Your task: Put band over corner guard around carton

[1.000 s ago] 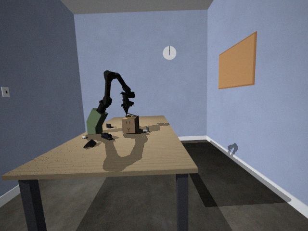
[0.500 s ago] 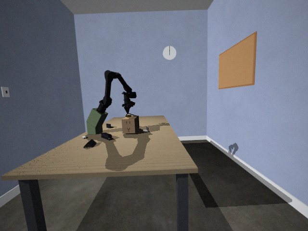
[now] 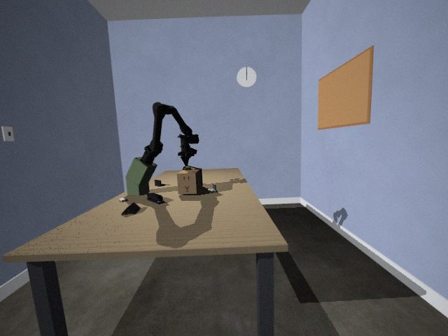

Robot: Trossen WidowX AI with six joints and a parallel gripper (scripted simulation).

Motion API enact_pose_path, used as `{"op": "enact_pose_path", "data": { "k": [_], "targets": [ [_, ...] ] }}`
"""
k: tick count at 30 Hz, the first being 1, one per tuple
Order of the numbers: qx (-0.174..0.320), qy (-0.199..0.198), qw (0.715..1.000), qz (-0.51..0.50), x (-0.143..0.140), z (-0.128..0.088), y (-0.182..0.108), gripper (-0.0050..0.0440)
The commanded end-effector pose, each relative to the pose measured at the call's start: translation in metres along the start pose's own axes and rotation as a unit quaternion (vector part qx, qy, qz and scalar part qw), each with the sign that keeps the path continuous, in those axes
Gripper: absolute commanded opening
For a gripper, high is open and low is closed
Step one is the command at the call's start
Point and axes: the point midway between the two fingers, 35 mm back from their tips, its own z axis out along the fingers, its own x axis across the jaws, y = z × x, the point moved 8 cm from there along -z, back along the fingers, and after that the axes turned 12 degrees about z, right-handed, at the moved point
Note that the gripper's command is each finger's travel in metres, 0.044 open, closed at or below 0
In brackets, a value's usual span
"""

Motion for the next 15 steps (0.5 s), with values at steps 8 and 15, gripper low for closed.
{"op": "enact_pose_path", "data": {
  "k": [8,15],
  "targets": [
    [-0.001,0.008,1.0,-0.001,0.0017,0.0094,0.0003,0.0],
    [-0.001,0.008,1.0,-0.001,0.0017,0.0107,0.0003,0.0]
  ]
}}
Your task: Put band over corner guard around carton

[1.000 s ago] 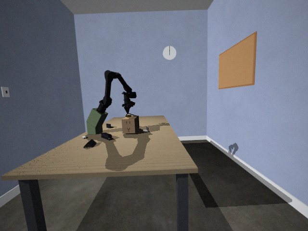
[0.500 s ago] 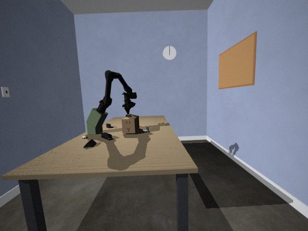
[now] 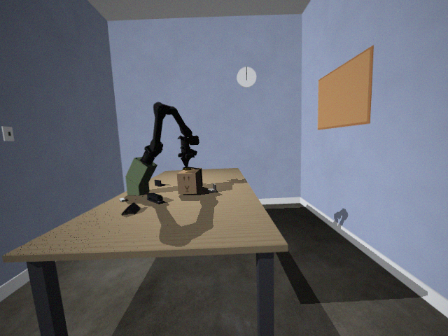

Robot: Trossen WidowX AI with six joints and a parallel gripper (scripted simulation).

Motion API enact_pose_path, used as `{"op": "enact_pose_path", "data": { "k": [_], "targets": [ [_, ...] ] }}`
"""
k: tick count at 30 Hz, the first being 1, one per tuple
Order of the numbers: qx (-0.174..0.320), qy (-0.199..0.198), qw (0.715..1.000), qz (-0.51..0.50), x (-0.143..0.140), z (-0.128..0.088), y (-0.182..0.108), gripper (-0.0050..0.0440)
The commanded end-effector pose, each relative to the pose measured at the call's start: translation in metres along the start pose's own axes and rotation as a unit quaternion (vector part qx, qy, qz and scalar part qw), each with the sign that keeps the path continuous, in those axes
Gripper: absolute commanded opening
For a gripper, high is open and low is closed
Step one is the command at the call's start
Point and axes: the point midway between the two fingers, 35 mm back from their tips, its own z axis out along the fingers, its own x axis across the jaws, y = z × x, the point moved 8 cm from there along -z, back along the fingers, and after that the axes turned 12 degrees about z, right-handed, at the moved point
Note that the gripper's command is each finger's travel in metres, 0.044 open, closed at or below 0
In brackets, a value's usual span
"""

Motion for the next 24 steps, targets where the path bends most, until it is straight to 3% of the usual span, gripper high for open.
{"op": "enact_pose_path", "data": {
  "k": [1,4,9,24],
  "targets": [
    [0.0,0.007,1.0,-0.001,0.0014,0.0013,-0.0001,0.0],
    [0.0,0.007,1.0,-0.001,0.0014,0.0013,-0.0001,0.0],
    [0.0,0.0,1.0,0.0,0.0001,0.0004,0.0001,0.0116],
    [0.0,0.0,1.0,0.0,0.0001,0.0004,0.0001,0.0116]
  ]
}}
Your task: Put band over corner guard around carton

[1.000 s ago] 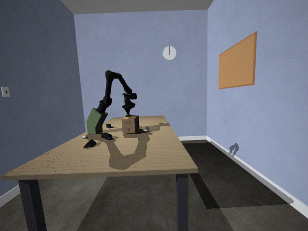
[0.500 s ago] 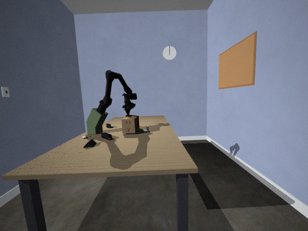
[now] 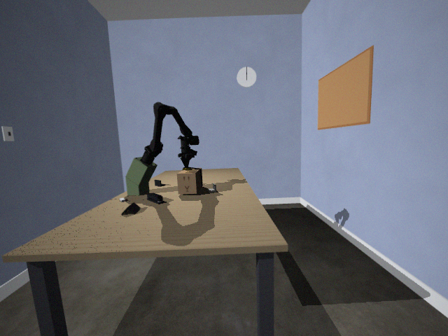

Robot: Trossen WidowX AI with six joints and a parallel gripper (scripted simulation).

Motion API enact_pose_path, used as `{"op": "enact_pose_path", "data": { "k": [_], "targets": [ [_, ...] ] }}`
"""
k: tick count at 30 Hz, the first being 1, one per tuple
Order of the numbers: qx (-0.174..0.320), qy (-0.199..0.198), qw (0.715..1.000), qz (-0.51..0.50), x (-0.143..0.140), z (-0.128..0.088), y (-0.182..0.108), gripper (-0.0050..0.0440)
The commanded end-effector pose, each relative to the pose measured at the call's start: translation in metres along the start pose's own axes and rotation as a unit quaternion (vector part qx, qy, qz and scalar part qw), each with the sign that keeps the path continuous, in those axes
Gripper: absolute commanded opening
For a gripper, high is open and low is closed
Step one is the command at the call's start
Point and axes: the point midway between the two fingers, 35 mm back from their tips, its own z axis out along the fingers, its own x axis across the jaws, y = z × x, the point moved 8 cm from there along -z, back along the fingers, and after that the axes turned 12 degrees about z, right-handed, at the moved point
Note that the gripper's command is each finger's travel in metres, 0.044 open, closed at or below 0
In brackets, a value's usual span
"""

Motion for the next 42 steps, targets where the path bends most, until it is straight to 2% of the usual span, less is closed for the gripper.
{"op": "enact_pose_path", "data": {
  "k": [1,6,18,19,23,25,27,32,42],
  "targets": [
    [0.0,0.0,1.0,0.0,0.0,0.0,0.0,0.0116],
    [0.0,0.0,1.0,0.0,0.0,-0.03,0.0,0.0116],
    [0.0,0.0,1.0,0.0,0.0,-0.03,0.0,0.0116],
    [0.004,0.002,1.0,-0.002,-0.001,-0.027,0.0,0.0092],
    [0.01,0.006,1.0,0.0,-0.025,-0.026,0.025,0.0],
    [0.009,0.008,1.0,0.001,-0.043,-0.026,0.039,0.0],
    [0.009,0.008,1.0,0.001,-0.043,-0.026,0.039,0.0],
    [0.001,0.006,1.0,-0.001,-0.086,-0.028,0.065,0.0],
    [0.001,0.006,1.0,-0.001,-0.087,-0.022,0.066,0.0]
  ]
}}
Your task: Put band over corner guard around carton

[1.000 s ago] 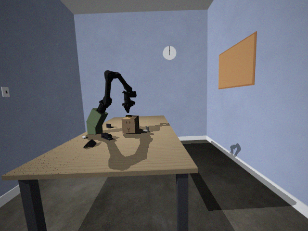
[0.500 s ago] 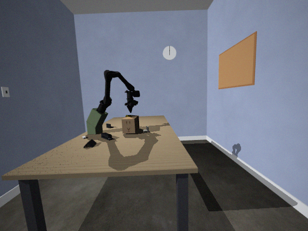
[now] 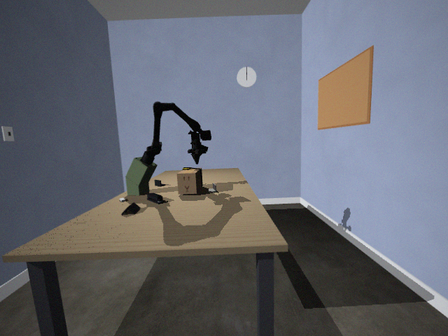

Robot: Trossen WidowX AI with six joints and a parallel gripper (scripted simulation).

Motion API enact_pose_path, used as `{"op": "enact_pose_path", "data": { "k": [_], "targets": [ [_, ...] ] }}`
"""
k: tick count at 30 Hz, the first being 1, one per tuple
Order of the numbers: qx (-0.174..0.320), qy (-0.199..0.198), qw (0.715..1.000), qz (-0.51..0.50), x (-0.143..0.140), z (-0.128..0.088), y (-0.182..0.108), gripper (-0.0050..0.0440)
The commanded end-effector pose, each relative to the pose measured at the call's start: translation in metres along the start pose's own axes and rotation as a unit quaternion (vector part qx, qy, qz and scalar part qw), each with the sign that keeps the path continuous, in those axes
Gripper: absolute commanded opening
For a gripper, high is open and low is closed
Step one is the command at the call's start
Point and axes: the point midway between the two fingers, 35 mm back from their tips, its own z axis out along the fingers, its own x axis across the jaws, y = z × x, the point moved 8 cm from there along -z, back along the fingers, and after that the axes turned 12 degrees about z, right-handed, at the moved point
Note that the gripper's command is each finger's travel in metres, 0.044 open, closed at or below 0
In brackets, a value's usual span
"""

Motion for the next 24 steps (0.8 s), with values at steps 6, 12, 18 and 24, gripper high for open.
{"op": "enact_pose_path", "data": {
  "k": [6,12,18,24],
  "targets": [
    [0.001,0.004,1.0,-0.001,-0.001,0.011,0.004,0.0],
    [0.001,0.004,1.0,-0.001,-0.001,0.021,0.004,0.0],
    [0.001,0.004,1.0,-0.001,-0.001,0.029,0.004,0.0],
    [0.001,0.004,1.0,-0.001,-0.001,0.037,0.003,0.0]
  ]
}}
